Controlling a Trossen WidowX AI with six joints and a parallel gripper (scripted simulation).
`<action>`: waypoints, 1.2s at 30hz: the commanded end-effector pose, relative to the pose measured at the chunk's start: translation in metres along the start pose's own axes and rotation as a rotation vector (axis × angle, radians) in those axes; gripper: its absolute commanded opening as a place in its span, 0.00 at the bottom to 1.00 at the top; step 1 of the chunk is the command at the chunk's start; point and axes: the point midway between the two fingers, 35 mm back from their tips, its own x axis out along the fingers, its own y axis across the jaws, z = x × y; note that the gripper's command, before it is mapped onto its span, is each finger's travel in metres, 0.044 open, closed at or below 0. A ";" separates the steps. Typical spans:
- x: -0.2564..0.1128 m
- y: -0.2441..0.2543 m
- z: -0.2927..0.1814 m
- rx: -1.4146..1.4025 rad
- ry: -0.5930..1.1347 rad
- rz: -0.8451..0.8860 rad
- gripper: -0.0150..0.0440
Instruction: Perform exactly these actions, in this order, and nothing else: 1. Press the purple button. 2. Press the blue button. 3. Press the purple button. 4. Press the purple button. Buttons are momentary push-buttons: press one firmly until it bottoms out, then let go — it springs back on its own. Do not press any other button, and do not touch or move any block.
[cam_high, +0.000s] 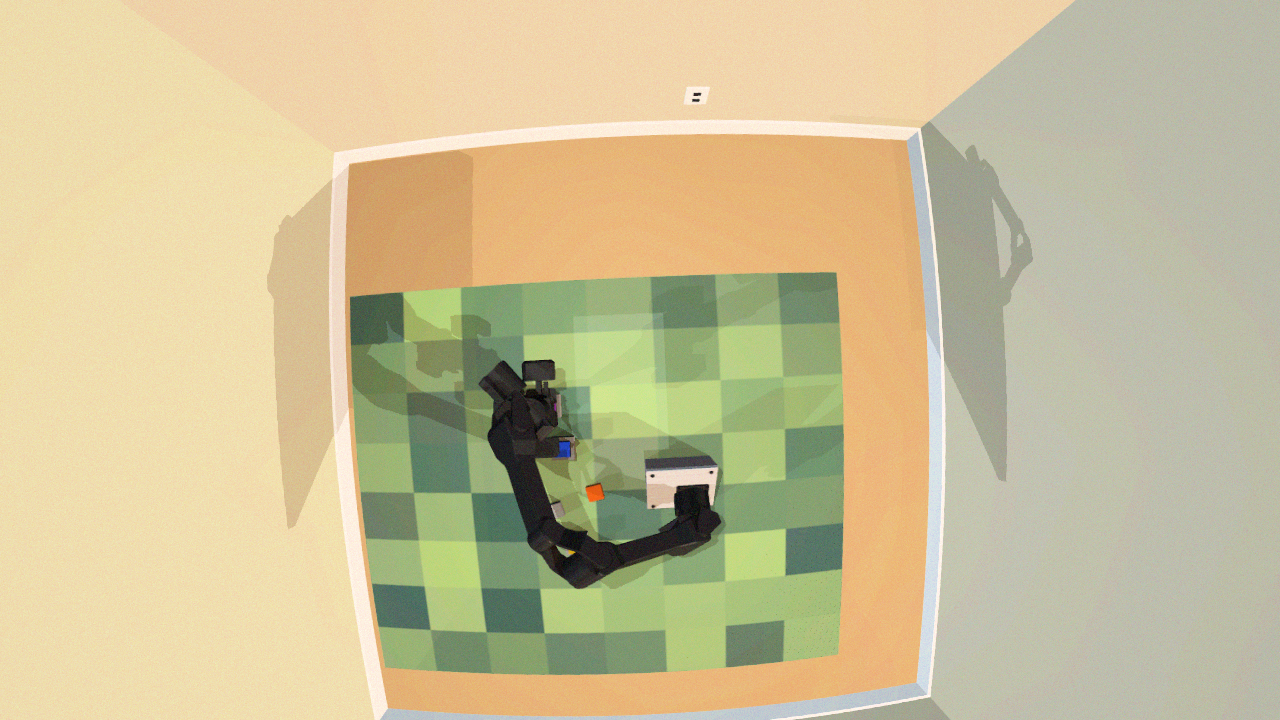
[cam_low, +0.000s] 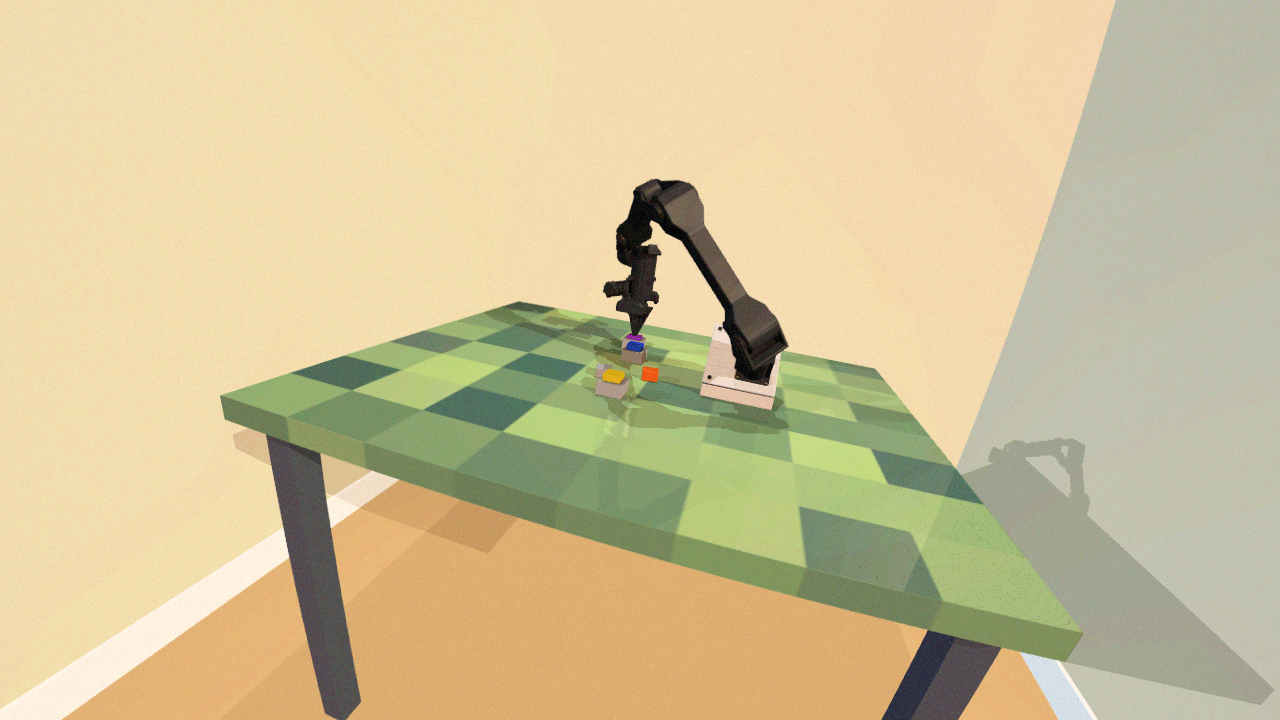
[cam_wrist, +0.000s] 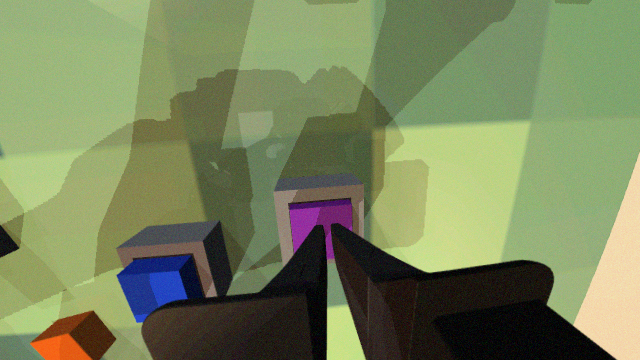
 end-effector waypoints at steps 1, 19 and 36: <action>0.003 0.002 -0.001 0.006 0.004 0.008 0.29; -0.040 0.001 0.000 0.006 0.005 0.006 0.29; -0.096 0.074 -0.019 0.009 0.008 0.009 0.29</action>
